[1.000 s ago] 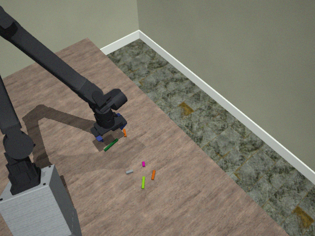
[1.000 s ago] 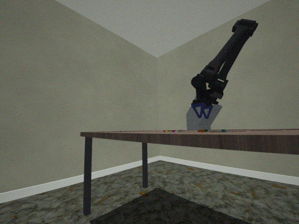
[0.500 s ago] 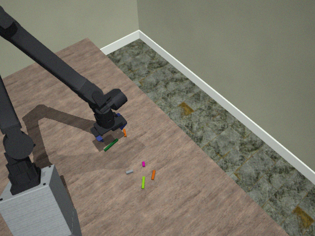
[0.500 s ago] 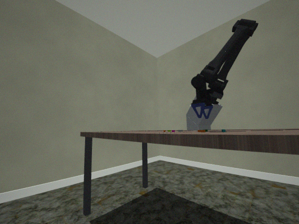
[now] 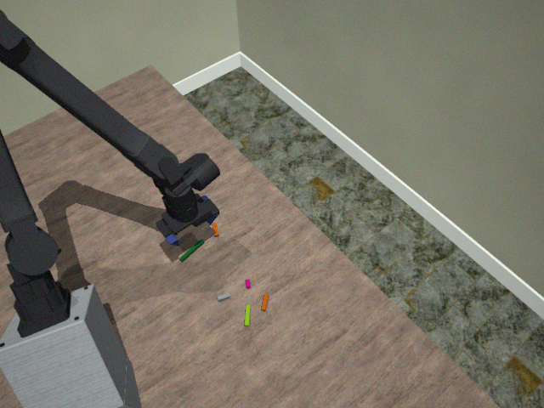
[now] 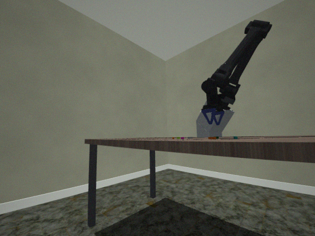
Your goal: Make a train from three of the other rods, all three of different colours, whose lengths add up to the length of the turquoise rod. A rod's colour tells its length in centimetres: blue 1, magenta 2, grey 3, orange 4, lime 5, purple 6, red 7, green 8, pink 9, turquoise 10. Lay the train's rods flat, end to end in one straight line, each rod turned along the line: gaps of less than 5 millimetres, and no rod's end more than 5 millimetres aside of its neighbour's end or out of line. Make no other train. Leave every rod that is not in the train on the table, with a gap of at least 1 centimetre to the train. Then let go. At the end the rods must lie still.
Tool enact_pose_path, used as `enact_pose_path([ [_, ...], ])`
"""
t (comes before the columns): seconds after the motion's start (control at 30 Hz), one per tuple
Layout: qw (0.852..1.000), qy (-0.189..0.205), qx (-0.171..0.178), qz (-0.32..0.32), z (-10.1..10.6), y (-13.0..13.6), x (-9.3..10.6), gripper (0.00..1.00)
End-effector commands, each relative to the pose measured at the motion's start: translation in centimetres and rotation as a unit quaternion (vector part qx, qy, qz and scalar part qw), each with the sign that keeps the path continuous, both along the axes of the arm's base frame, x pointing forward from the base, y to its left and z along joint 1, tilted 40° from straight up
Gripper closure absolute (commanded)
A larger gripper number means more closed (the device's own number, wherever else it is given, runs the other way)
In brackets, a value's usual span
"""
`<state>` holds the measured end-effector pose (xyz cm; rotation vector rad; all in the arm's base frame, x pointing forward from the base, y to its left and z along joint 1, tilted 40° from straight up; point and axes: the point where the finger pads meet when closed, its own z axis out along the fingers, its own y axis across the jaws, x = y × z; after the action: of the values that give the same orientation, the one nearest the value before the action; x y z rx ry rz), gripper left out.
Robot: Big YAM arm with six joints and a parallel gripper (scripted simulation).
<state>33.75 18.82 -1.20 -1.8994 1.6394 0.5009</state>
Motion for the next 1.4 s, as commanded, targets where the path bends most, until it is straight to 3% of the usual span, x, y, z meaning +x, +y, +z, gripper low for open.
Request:
enact_pose_path([
  [0.0, 1.0, -0.018, 0.003, 0.011, 0.9, 0.6, 0.4, 0.0],
  [0.07, 1.0, -0.013, 0.003, 0.004, 1.6, 1.1, 0.7, 0.0],
  [0.27, 1.0, -0.018, 0.005, 0.006, 6.6, 6.8, -0.5, 0.0],
  [0.33, 1.0, -0.013, 0.003, 0.006, 6.3, 6.7, -1.0, 0.0],
  [0.37, 1.0, 0.008, -0.006, -0.003, 4.5, 5.7, -1.5, 0.0],
  [0.6, 1.0, 0.009, -0.006, -0.009, 4.5, 5.3, -1.2, 0.0],
  [0.63, 1.0, -0.024, 0.009, 0.006, 6.9, 7.0, -0.4, 0.0],
  [0.7, 1.0, -0.024, 0.01, 0.007, 6.9, 7.1, -0.3, 0.0],
  [0.8, 1.0, 0.003, -0.002, 0.007, 4.7, 6.4, -1.7, 0.0],
  [0.97, 1.0, -0.008, 0.003, 0.007, 5.6, 6.7, -1.1, 0.0],
  [1.37, 1.0, -0.008, 0.003, 0.007, 5.6, 6.7, -1.1, 0.0],
])
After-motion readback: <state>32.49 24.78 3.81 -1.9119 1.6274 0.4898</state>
